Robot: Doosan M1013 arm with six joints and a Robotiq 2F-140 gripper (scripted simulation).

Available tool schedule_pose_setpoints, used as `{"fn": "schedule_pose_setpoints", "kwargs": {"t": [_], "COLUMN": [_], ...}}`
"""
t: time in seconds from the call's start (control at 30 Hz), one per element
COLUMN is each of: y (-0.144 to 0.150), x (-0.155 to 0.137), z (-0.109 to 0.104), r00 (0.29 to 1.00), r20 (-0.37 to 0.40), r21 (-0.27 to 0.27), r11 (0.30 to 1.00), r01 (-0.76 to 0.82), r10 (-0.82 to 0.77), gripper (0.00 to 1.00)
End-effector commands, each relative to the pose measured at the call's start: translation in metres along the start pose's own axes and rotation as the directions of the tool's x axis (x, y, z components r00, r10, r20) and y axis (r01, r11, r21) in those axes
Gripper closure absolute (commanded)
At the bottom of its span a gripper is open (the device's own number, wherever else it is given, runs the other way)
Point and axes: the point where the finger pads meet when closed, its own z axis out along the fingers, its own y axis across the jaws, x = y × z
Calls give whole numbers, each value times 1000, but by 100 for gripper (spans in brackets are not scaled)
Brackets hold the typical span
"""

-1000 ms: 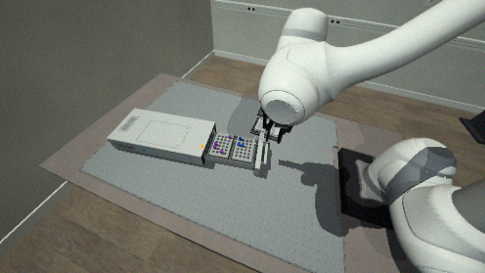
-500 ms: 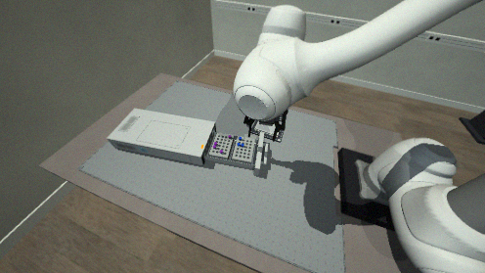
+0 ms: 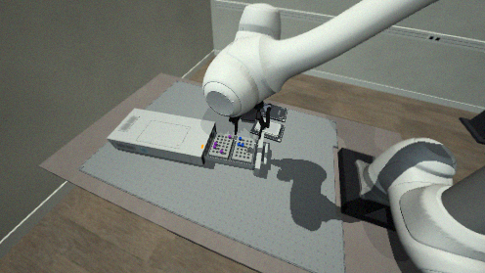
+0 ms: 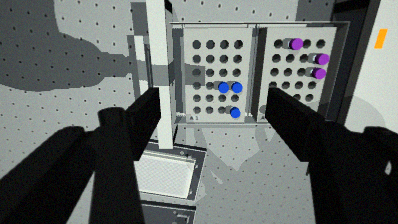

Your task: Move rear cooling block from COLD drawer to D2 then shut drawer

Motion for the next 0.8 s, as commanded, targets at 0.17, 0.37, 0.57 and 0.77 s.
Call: {"fn": "schedule_pose_setpoints", "kwargs": {"t": [0.17,0.37,0.57,0.77], "y": [35,56,76,101], "x": [3,3,3,4], "z": [0,1,2,2], "r00": [1000,1000,1000,1000], "r20": [-3,-3,-3,-3], "r21": [2,2,2,2], "r11": [1000,1000,1000,1000], "r01": [-2,-1,-1,-1], "r10": [2,1,1,1], "gripper": [34,34,34,34]}}
